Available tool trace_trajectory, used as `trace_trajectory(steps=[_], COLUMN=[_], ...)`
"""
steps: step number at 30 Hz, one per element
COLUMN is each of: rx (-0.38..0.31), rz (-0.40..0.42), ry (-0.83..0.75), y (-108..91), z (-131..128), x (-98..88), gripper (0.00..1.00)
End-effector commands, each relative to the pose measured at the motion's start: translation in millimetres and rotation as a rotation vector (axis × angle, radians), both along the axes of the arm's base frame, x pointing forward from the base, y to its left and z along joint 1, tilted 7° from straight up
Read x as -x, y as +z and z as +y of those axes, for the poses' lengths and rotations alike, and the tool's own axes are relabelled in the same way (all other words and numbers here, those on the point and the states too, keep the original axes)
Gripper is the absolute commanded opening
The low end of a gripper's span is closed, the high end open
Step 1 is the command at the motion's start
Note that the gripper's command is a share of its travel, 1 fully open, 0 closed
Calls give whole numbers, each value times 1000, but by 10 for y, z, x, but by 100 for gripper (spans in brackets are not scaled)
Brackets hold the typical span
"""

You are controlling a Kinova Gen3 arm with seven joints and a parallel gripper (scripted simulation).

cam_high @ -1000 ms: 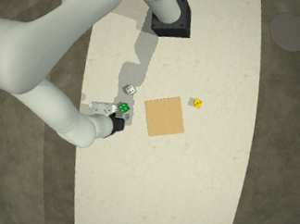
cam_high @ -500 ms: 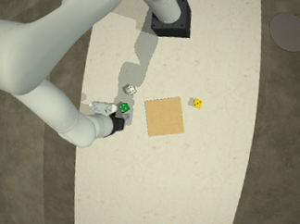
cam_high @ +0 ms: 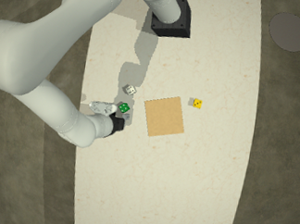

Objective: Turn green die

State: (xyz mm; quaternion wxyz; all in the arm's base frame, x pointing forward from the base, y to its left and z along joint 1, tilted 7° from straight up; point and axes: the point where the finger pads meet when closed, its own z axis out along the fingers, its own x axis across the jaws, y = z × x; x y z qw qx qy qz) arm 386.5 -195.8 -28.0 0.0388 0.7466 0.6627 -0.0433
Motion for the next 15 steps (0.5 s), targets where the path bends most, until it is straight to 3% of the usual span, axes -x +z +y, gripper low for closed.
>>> trace_trajectory(steps=[1,10,15], rx=[-1,-1,-1], rz=[-4,-4,-4], ry=[6,6,6], y=[-15,-15,-20], z=[9,13,65], x=[-14,-3,128], gripper=[100,100,100])
